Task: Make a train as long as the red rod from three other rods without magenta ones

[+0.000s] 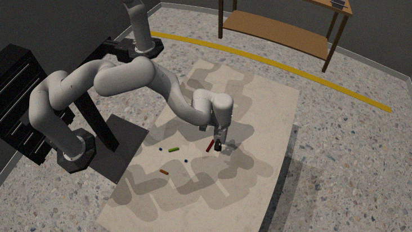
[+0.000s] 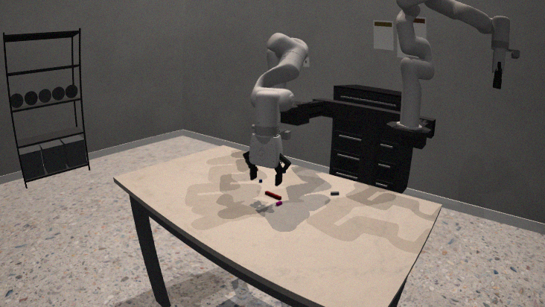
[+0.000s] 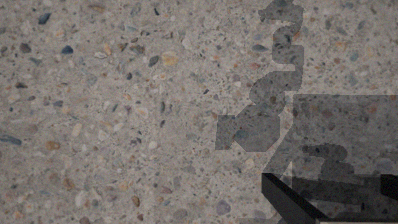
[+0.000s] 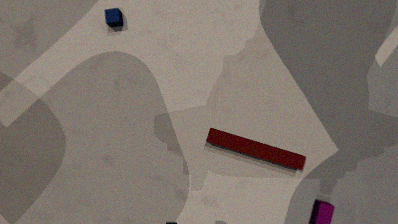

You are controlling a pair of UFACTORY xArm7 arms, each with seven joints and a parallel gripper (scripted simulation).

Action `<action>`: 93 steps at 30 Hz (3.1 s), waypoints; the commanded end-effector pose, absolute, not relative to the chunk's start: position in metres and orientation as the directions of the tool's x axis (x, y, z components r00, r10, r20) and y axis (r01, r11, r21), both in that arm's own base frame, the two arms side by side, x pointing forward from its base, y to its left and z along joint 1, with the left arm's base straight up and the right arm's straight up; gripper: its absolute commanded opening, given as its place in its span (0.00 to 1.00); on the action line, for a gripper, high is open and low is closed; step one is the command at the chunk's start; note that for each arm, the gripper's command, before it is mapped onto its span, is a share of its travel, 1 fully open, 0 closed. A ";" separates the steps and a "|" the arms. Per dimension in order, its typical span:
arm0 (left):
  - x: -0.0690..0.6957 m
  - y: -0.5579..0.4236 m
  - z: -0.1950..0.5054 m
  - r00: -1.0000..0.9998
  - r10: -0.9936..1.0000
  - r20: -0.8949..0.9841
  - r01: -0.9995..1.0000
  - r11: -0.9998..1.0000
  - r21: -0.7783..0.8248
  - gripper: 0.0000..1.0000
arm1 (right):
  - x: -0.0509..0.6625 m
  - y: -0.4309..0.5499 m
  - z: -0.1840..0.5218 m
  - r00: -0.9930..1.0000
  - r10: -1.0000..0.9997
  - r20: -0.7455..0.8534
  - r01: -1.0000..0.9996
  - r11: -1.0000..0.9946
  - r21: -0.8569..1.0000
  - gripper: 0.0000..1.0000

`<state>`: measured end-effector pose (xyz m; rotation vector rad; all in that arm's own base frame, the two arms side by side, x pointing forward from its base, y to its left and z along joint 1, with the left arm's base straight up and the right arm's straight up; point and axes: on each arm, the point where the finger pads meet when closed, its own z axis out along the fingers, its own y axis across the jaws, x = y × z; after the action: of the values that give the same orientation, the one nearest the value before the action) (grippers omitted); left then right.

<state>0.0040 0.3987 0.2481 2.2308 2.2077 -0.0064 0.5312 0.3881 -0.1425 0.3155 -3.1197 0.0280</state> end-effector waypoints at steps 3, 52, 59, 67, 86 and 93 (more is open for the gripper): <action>0.004 0.400 0.250 0.010 1.000 0.000 1.000 -0.010 0.000 1.00 | 0.531 0.364 -0.139 -0.914 -0.405 -0.016 -0.405 0.914 -0.002 1.00; 0.004 0.400 0.250 0.010 1.000 0.000 1.000 -0.010 0.000 1.00 | 0.426 0.267 -0.134 0.238 -0.971 0.000 -0.971 -0.238 -0.004 1.00; 0.004 0.400 0.250 0.010 1.000 0.000 1.000 -0.010 0.000 1.00 | 0.416 0.264 -0.133 0.328 -0.945 -0.001 -0.945 -0.328 -0.004 1.00; 0.004 0.400 0.250 0.010 1.000 0.000 1.000 -0.010 0.000 1.00 | 0.416 0.264 -0.133 0.328 -0.945 -0.001 -0.945 -0.328 -0.004 0.26; 0.004 0.400 0.250 0.010 1.000 0.000 1.000 -0.010 0.000 1.00 | 0.416 0.264 -0.133 0.328 -0.945 -0.001 -0.945 -0.328 -0.004 0.26; 0.004 0.400 0.250 0.010 1.000 0.000 1.000 -0.010 0.000 1.00 | 0.416 0.264 -0.133 0.328 -0.945 -0.001 -0.945 -0.328 -0.004 0.26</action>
<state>0.0040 0.3987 0.2481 2.2308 2.2077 -0.0064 0.4144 0.2628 -0.1342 2.5601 -1.8200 -0.0001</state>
